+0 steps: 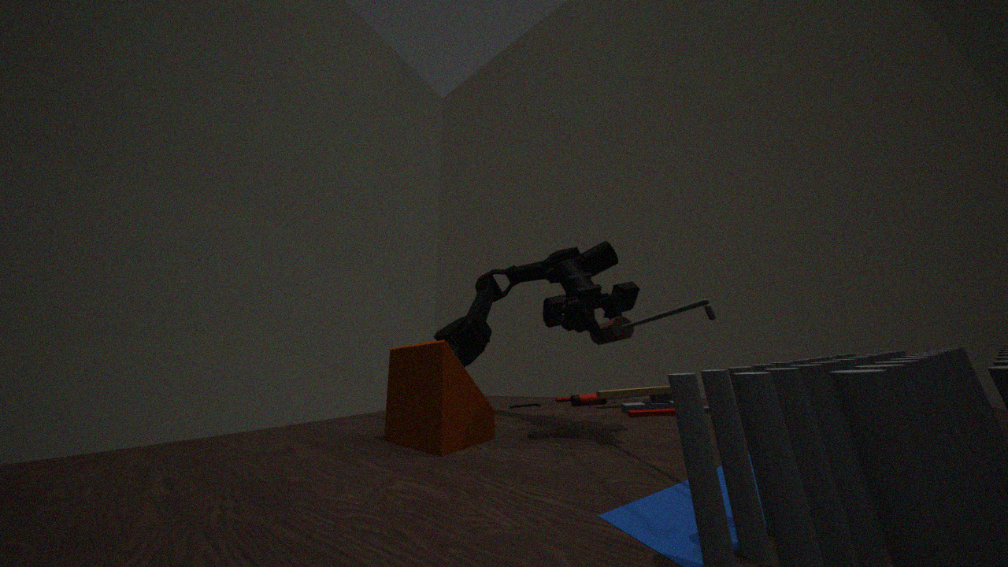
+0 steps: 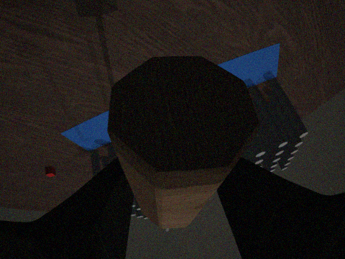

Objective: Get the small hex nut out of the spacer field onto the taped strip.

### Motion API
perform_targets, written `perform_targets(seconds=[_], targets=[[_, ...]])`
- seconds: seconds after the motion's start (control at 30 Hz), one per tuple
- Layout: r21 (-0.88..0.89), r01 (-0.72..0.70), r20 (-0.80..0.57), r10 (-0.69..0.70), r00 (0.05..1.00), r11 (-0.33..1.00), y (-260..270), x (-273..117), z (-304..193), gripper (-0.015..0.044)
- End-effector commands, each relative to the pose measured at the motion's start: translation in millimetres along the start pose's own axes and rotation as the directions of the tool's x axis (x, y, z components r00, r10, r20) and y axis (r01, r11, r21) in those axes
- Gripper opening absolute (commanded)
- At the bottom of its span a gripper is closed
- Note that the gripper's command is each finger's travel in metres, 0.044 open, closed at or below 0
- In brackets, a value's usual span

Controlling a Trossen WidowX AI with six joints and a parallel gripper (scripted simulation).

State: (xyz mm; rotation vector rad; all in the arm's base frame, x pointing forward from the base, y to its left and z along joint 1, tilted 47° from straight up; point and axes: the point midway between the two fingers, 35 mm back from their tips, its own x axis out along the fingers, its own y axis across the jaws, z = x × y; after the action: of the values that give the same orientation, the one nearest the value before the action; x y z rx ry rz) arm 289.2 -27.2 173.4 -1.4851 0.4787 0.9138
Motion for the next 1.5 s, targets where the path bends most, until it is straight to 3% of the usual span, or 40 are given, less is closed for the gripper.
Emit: perform_targets(seconds=[0.0,0.43,0.63,1.07,1.47], targets=[[0.134,-0.008,-0.031,0.013,0.999,0.991,2,2,-15,0.0],[0.461,-0.018,-0.068,0.056,0.996,0.887,18,6,-53,0.0],[0.627,-0.006,-0.088,0.078,0.993,0.779,26,8,-71,0.0],[0.897,0.055,-0.124,0.129,0.984,0.438,48,12,-110,0.0],[0.989,0.141,-0.148,0.176,0.973,0.05,74,12,-144,0.0]])
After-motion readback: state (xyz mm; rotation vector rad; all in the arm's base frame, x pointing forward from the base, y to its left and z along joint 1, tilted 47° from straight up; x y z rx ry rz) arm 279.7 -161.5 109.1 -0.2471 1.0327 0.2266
